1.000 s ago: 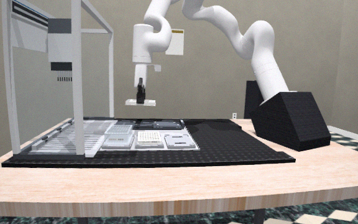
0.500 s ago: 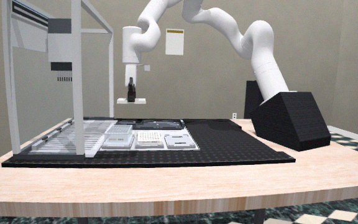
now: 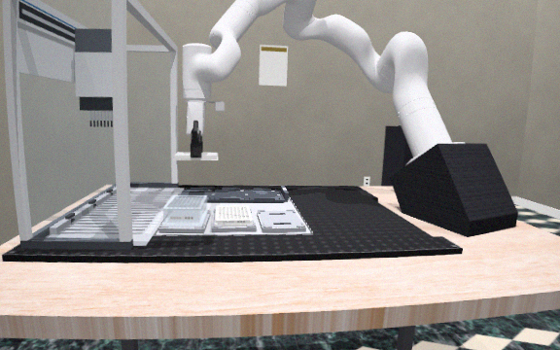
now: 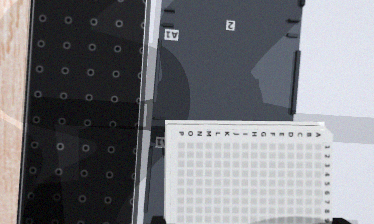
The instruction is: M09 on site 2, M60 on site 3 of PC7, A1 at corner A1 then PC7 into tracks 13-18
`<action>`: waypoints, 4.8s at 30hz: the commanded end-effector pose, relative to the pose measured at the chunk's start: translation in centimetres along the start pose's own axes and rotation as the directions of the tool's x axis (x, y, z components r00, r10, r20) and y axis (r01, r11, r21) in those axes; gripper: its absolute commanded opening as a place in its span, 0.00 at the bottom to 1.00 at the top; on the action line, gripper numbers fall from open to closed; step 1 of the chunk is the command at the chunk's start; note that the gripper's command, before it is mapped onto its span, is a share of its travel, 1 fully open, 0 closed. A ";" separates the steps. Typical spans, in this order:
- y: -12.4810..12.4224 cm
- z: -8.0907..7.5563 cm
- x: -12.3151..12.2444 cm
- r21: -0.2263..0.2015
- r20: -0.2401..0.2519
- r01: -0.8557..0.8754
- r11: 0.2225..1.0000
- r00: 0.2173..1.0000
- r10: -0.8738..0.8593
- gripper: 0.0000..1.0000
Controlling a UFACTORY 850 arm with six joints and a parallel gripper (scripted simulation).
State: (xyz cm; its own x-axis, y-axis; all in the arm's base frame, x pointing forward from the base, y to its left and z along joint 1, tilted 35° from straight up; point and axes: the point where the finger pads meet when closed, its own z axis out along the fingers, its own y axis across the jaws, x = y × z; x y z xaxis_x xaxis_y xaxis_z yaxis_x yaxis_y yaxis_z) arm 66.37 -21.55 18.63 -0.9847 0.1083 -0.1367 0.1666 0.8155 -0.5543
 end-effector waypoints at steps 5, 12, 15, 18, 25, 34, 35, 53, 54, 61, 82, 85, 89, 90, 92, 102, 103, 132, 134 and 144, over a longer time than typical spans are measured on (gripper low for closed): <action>0.0 -0.1 -0.1 0.000 0.001 0.239 0.971 0.971 -0.239 0.00; 0.0 -0.1 -0.1 0.000 0.001 0.397 0.918 0.918 -0.397 0.00; 0.0 -0.1 -0.1 0.000 0.001 0.486 0.874 0.874 -0.486 0.00; 0.0 -0.1 -0.1 0.000 0.001 0.571 0.821 0.821 -0.571 0.00; 0.0 -0.1 -0.1 0.000 0.001 0.745 0.667 0.667 -0.745 0.00; 0.0 -0.1 -0.1 0.001 0.001 0.879 0.476 0.476 -0.879 0.00; 0.0 -0.1 -0.1 0.001 0.001 0.895 0.447 0.447 -0.895 0.00; 0.0 -0.1 -0.1 0.001 0.001 0.997 0.073 0.073 -0.997 0.00; 0.0 -0.1 -0.1 0.001 0.001 0.997 0.073 0.073 -0.997 0.00; 0.0 -0.1 -0.1 0.001 0.001 0.997 0.074 0.074 -0.997 0.00; 0.0 1.9 -0.1 0.001 0.001 0.997 0.073 0.073 -0.997 0.00; 0.0 2.4 -0.1 0.001 0.001 0.997 0.073 0.073 -0.997 0.00; 0.0 3.1 -0.1 0.001 0.001 0.997 0.073 0.073 -0.997 0.00; 0.0 3.2 -0.1 0.001 0.001 0.997 0.073 0.073 -0.997 0.00; 0.0 3.6 -0.1 0.001 0.001 0.997 0.073 0.073 -0.997 0.00; 0.0 4.9 -0.1 0.001 0.001 0.997 0.073 0.073 -0.997 0.00; 0.0 5.1 -0.1 0.001 0.001 0.997 0.073 0.073 -0.997 0.00; 0.0 9.2 -0.1 0.001 0.001 0.997 0.073 0.073 -0.997 0.00; 0.0 9.6 -0.1 0.001 0.001 0.997 0.073 0.073 -0.997 0.00; 0.0 9.6 -0.1 0.001 0.001 0.997 0.073 0.073 -0.997 0.00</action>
State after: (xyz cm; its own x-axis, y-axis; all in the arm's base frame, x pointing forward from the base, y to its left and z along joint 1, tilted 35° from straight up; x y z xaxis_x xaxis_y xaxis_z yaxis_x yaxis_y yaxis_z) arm 66.89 -27.09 10.68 -0.2377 -0.8057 0.5425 -0.9700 0.1677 -0.1761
